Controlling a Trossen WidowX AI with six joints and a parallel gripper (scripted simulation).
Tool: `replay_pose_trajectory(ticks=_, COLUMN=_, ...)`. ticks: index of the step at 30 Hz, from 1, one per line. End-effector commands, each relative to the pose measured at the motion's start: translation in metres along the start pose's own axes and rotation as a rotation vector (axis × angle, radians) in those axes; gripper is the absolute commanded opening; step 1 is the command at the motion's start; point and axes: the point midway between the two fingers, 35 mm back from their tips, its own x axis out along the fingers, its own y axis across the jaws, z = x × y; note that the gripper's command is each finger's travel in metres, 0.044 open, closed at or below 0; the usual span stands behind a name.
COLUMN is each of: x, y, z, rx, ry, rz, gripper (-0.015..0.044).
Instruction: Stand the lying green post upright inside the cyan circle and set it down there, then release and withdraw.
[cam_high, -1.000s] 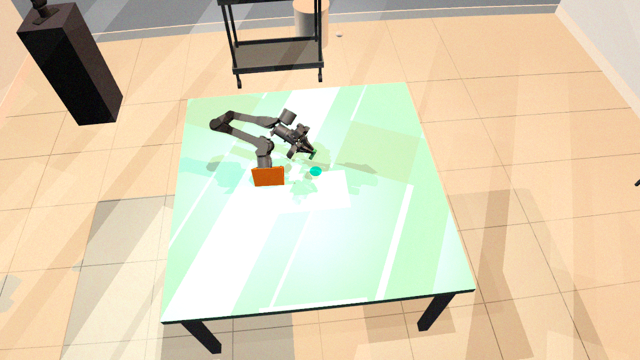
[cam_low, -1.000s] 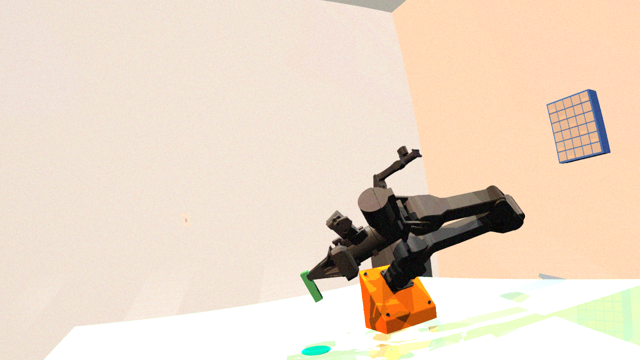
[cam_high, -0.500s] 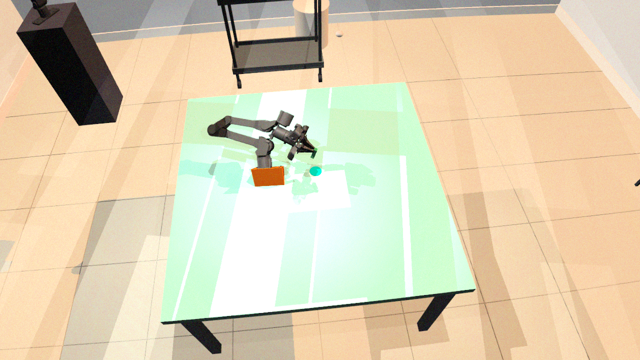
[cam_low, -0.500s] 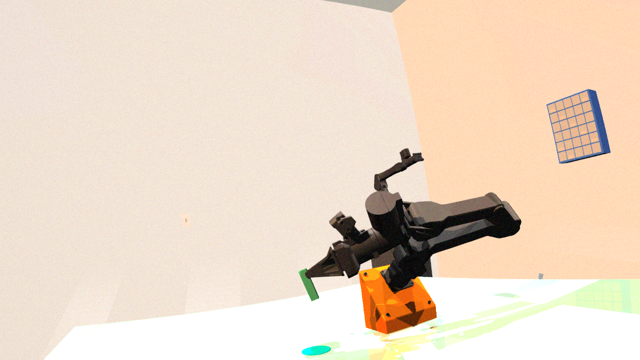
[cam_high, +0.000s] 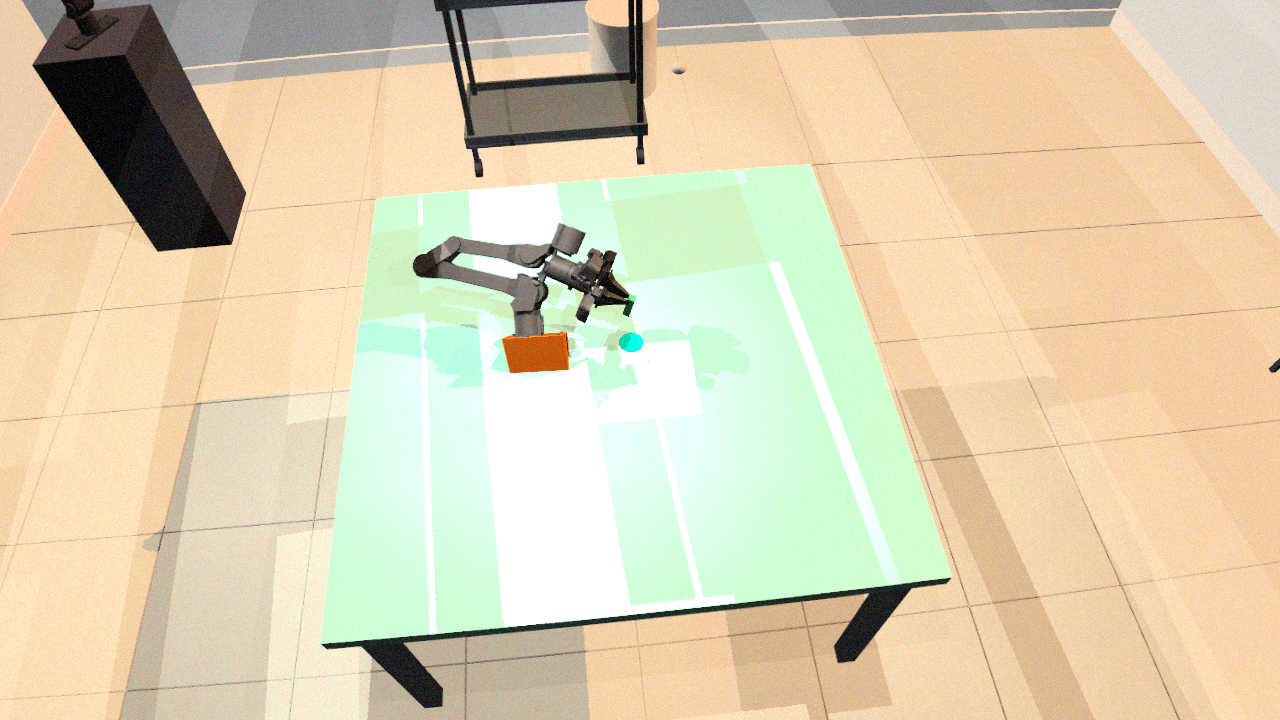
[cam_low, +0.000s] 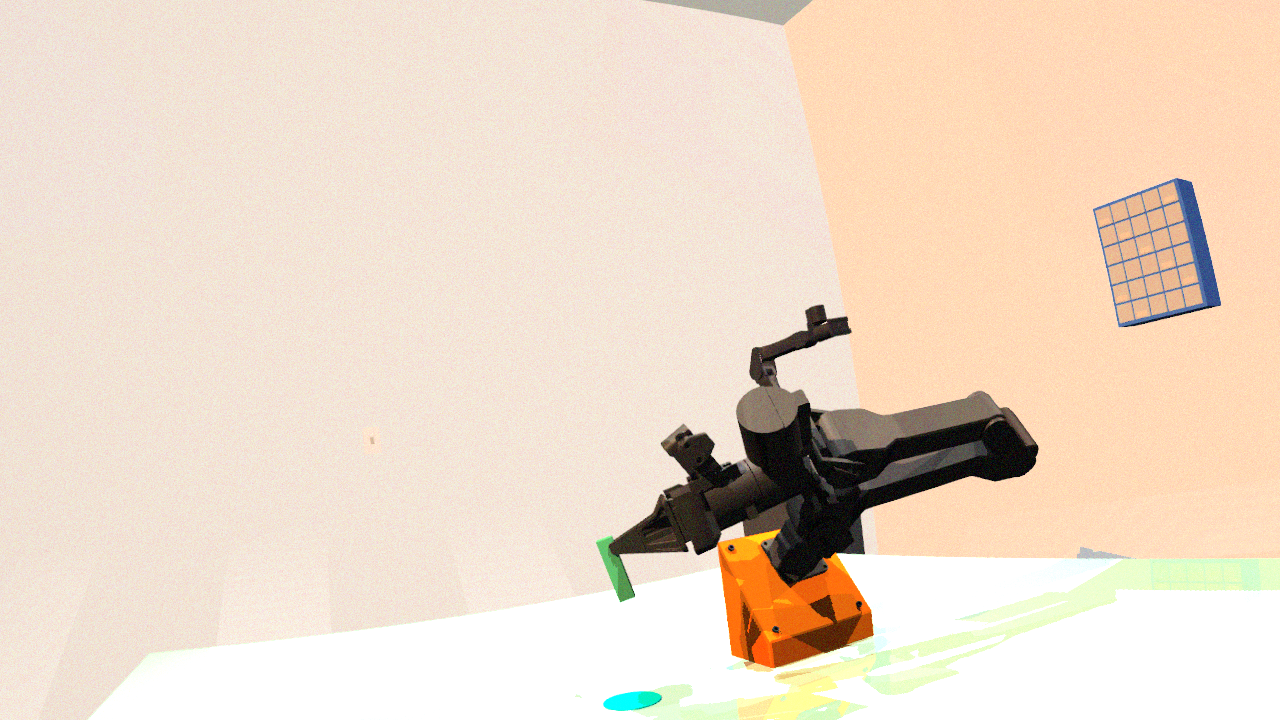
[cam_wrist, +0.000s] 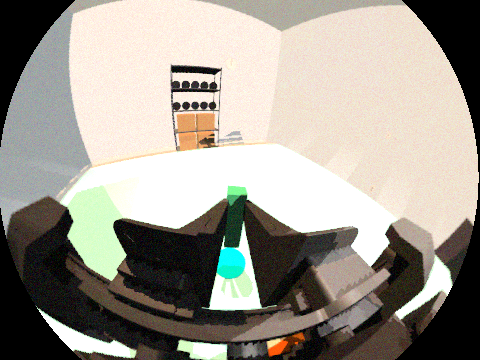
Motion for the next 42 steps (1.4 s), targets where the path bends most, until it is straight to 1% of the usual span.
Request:
replay_pose_trajectory(ticks=1, x=0.000, y=0.001, z=0.001, rx=0.005, ry=-0.010, rz=0.003, gripper=0.0023)
replay_pose_trajectory(ticks=13, x=0.007, y=0.000, z=-0.004, rx=0.025, ry=-0.004, rz=-0.025, gripper=0.0023)
replay_pose_trajectory(ticks=42, x=0.031, y=-0.002, z=-0.044, rx=0.074, ry=-0.035, rz=-0.136, gripper=0.0023)
